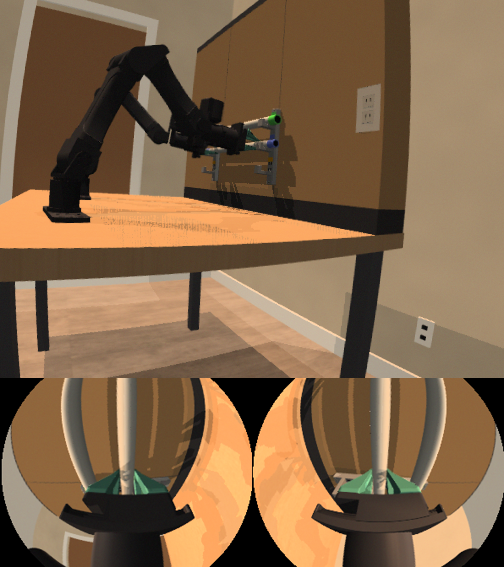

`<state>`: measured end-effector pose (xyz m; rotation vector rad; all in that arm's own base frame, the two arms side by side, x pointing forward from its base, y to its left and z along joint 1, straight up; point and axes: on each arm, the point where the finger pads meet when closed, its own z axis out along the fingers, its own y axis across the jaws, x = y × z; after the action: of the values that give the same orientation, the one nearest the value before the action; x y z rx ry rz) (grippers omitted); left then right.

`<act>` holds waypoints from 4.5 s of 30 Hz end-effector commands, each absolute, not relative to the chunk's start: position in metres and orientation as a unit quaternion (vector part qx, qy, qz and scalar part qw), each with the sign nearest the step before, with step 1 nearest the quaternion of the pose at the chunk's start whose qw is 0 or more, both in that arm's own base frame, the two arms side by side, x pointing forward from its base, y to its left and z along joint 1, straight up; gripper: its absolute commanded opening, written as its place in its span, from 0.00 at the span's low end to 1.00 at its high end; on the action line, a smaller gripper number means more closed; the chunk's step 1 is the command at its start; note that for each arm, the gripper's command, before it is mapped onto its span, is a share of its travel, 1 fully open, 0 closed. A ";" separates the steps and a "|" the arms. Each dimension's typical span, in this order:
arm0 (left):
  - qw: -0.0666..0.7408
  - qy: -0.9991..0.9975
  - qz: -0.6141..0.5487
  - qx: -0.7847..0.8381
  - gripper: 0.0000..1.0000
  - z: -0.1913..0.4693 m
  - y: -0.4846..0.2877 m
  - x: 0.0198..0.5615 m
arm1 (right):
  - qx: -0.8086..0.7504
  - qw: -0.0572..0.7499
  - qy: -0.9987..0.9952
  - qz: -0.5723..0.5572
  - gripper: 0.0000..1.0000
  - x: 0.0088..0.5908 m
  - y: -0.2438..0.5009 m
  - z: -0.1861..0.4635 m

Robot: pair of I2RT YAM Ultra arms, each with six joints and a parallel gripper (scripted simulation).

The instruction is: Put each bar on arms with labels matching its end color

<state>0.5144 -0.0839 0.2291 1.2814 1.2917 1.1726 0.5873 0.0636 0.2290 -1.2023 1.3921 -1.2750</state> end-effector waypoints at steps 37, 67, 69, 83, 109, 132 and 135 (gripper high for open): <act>0.498 0.503 0.504 0.496 0.04 0.231 -0.081 0.518 | -0.460 0.462 0.535 -0.537 0.03 0.590 0.062 0.231; 0.497 0.503 0.504 0.496 0.47 0.231 -0.081 0.518 | -0.460 0.462 0.535 -0.537 0.46 0.590 0.062 0.231; 0.497 0.503 0.504 0.496 0.47 0.231 -0.081 0.518 | -0.460 0.462 0.535 -0.537 0.46 0.590 0.062 0.231; 0.497 0.503 0.504 0.496 0.68 0.231 -0.081 0.518 | -0.460 0.462 0.535 -0.537 0.67 0.590 0.062 0.231; 0.497 0.503 0.504 0.496 0.70 0.231 -0.081 0.492 | -0.460 0.462 0.535 -0.537 0.69 0.564 0.066 0.231; 0.497 0.503 0.504 0.496 0.70 0.231 -0.082 0.466 | -0.460 0.462 0.535 -0.537 0.69 0.539 0.070 0.231; 0.497 0.503 0.504 0.496 0.70 0.231 -0.082 0.463 | -0.460 0.462 0.535 -0.537 0.69 0.535 0.070 0.231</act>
<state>0.4710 -0.0780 0.2093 1.2628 1.2554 1.2115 0.5437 0.0690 0.2074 -1.1941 1.3456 -1.3106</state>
